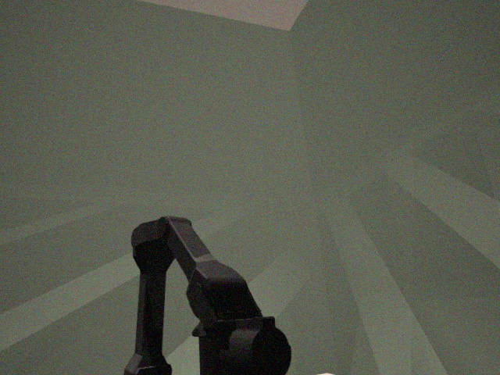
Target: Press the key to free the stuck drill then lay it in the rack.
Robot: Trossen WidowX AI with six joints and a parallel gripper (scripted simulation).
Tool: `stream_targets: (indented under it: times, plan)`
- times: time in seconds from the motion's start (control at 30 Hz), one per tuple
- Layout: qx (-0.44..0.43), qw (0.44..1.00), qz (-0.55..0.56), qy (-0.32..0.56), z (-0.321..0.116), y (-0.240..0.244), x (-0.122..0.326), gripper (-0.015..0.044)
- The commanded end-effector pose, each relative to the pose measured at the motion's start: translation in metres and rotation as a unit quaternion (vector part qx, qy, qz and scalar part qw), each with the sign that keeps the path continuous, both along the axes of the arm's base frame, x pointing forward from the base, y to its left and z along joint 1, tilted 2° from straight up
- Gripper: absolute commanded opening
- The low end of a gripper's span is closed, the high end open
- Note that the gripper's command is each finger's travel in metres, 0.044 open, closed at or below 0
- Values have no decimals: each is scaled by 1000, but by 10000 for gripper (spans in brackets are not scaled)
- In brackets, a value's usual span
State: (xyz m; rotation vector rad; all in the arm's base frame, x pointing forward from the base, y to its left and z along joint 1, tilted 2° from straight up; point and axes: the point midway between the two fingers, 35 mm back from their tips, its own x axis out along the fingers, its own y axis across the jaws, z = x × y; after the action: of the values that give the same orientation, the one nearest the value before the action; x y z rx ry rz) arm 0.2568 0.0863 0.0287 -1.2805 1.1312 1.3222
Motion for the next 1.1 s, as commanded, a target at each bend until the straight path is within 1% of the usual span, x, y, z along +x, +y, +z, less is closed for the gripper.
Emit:
stream_targets:
  times: [0.0, 0.53, 0.63, 1.07]
  plan:
    - [1, 1000, 2, 1, -2, -2, 0, 440]
    - [0, 1000, 0, 0, 0, 0, 0, 20]
    - [0, 1000, 0, 0, 0, 0, 0, 0]
    - [1, 1000, 2, 1, 2, -1, -1, 0]
